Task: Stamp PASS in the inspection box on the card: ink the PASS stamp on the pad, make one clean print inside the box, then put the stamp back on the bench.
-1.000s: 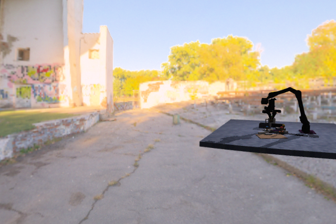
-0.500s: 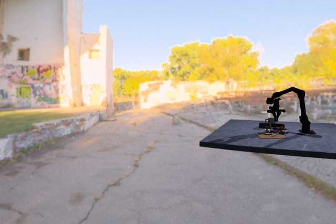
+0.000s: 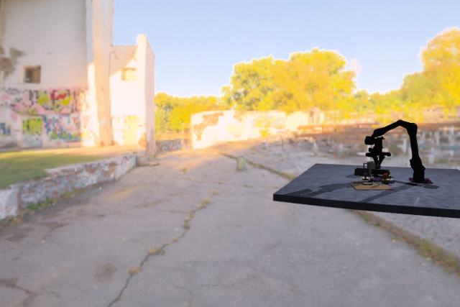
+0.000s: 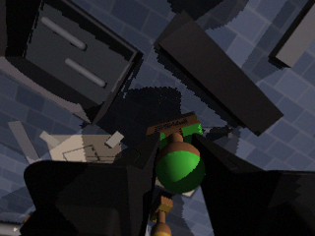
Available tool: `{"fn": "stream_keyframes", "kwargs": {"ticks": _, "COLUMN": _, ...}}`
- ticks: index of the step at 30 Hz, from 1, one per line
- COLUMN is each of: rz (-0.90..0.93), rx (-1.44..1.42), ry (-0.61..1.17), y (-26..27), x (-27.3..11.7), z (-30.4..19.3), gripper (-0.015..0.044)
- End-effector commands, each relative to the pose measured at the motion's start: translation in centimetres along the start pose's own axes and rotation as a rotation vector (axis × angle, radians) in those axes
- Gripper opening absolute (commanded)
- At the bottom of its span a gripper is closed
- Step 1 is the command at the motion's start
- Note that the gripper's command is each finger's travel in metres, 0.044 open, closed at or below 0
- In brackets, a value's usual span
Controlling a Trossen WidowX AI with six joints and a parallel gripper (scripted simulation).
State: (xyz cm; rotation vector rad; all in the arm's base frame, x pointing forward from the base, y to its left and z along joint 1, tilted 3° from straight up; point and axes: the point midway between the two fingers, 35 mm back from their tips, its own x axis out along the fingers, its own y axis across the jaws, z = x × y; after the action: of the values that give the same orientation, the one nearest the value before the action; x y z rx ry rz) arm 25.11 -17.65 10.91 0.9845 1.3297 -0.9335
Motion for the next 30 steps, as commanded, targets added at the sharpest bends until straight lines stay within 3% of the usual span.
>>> {"fn": "stream_keyframes", "kwargs": {"ticks": 1, "rz": -0.006, "rx": -0.003, "ry": 0.005, "y": -0.1, "x": 0.8, "z": -0.1, "gripper": 0.0000}}
{"fn": "stream_keyframes", "kwargs": {"ticks": 30, "rz": -0.006, "rx": -0.003, "ry": 0.005, "y": -0.2, "x": 5.2, "z": -0.3, "gripper": 0.0000}}
